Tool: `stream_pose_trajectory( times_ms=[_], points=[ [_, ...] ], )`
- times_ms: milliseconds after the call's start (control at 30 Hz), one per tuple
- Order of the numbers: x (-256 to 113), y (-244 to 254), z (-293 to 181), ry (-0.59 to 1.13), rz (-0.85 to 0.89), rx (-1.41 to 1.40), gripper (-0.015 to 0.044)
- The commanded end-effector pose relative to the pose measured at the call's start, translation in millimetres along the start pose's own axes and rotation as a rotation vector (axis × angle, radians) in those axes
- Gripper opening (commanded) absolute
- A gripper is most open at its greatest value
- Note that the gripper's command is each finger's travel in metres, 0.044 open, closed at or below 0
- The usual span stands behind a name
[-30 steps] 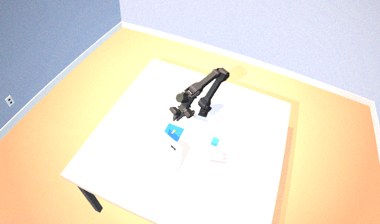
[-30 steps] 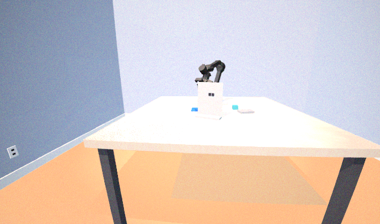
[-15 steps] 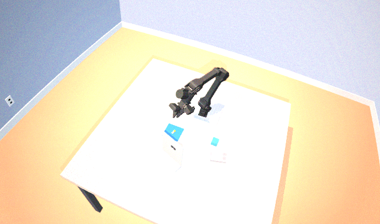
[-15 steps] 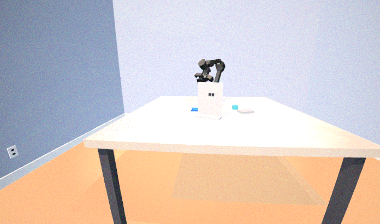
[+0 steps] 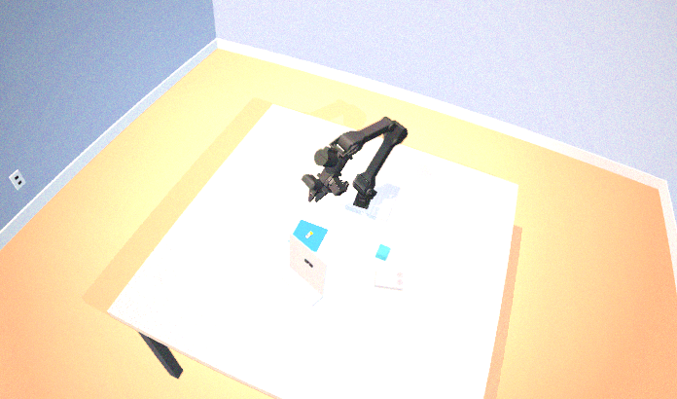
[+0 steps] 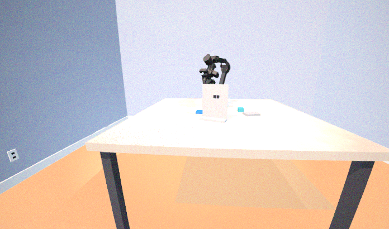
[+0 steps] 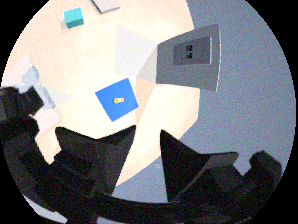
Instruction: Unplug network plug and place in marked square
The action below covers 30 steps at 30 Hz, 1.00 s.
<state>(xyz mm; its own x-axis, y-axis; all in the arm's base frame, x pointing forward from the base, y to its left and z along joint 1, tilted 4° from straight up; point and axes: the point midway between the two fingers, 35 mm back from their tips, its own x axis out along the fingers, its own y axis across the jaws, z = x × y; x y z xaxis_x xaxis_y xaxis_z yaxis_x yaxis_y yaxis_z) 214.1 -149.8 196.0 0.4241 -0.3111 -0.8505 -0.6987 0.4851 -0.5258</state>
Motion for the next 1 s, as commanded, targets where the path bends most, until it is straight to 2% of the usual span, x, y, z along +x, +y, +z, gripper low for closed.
stream_pose_trajectory(
  times_ms=[0, 233, 600, 967],
  points=[
    [-9.4, -5.5, -0.4, 0.003, -0.003, 0.005, 0.0156],
    [-23.9, -12.1, -0.5, 0.003, -0.003, 0.006, 0.0156],
    [-23.9, -12.1, -0.5, 0.003, -0.003, 0.006, 0.044],
    [-23.9, -12.1, -0.5, 0.003, -0.003, 0.006, 0.044]
  ],
)
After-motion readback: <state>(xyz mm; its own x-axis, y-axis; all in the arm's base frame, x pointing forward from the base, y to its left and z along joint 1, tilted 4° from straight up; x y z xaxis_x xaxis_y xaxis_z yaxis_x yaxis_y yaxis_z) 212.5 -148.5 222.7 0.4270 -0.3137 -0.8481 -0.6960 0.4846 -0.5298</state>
